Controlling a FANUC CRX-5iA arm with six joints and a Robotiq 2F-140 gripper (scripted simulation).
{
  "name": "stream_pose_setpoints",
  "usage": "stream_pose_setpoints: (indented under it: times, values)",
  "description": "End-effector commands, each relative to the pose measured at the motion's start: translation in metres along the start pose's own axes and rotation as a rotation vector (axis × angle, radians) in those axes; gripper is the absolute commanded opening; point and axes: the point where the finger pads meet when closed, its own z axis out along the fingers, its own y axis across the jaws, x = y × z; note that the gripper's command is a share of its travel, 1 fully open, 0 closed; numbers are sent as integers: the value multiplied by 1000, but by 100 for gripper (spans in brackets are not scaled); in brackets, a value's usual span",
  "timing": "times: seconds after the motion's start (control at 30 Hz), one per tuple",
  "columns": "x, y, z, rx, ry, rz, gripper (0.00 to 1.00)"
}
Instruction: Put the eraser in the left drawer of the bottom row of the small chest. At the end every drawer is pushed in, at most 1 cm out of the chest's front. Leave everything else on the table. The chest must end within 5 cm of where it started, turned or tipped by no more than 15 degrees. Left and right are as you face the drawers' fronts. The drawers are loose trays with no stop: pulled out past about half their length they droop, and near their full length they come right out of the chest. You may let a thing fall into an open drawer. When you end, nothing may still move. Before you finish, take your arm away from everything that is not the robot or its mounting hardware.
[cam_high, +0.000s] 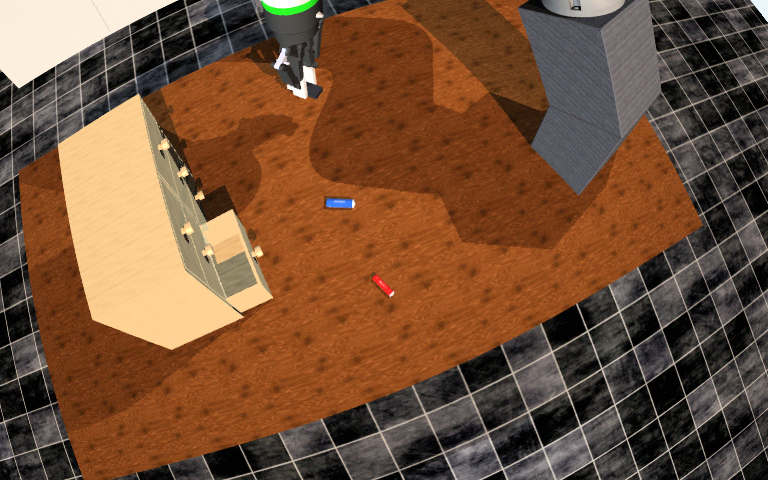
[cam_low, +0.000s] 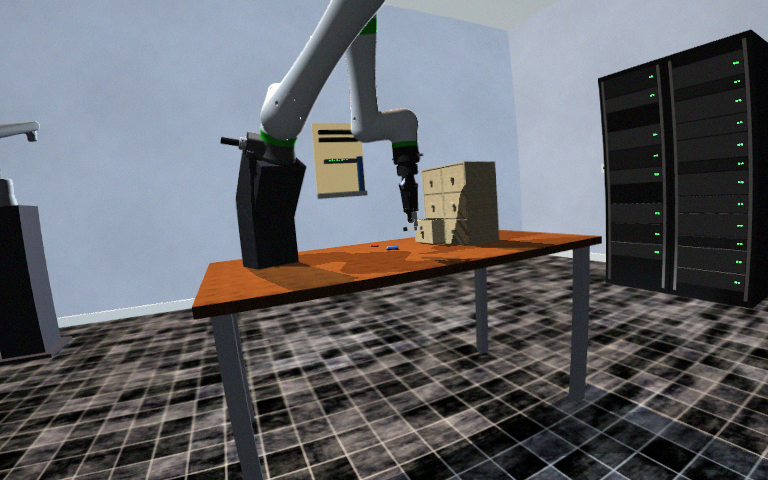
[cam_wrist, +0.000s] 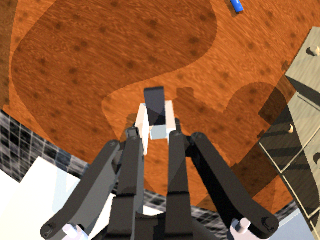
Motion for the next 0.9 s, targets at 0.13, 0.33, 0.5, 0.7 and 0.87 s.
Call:
stream_pose_setpoints:
  times: [0.13, 0.33, 0.5, 0.7, 0.87]
  values:
    - [1, 7, -8, 14, 18, -34, 11]
    - [18, 42, -6, 9, 24, -195, 11]
    - [53, 97, -5, 4, 28, -465, 11]
    - [75, 124, -5, 3, 28, -608, 11]
    - [75, 124, -5, 3, 28, -608, 11]
